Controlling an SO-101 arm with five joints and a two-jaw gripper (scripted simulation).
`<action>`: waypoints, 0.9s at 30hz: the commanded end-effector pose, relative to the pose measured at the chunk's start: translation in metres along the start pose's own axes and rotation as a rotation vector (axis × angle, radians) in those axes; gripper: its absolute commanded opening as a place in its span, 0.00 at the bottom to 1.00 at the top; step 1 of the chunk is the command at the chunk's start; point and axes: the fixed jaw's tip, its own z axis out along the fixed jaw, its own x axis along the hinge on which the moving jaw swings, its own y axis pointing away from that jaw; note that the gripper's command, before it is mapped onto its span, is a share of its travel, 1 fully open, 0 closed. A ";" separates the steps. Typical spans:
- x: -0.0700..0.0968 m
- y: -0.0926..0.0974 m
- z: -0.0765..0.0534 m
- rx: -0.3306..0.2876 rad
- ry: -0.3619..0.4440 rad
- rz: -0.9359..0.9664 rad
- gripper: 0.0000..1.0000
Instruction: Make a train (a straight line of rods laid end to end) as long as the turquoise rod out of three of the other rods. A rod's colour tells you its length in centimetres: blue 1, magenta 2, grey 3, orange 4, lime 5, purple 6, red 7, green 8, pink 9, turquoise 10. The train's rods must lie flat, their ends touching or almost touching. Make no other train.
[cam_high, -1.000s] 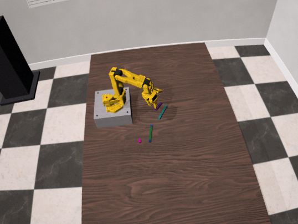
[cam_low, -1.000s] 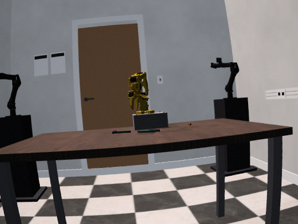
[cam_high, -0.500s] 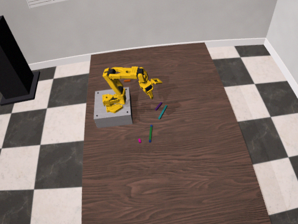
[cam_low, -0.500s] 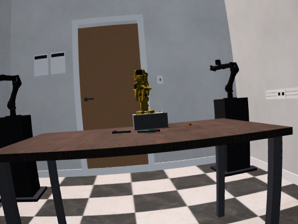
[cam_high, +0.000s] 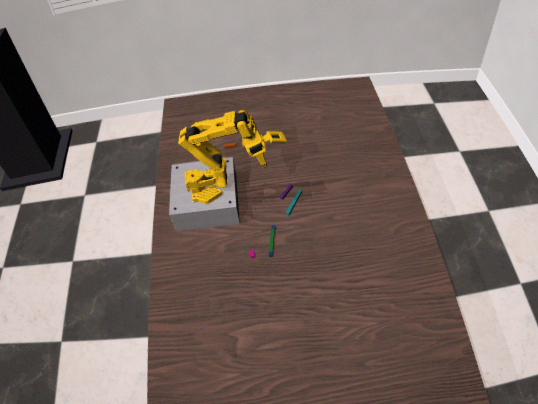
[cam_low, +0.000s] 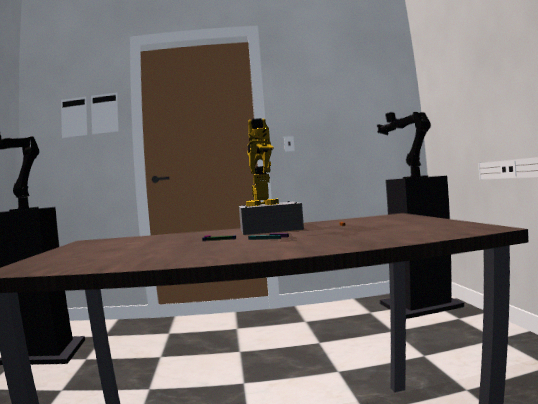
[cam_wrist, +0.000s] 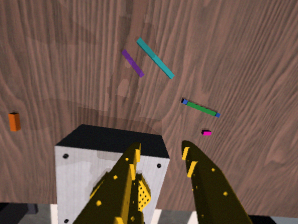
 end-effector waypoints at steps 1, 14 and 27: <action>0.000 0.006 -0.009 -0.003 -0.031 0.057 0.17; 0.004 0.012 -0.017 -0.011 -0.052 0.139 0.17; 0.003 0.012 -0.018 -0.012 -0.057 0.148 0.17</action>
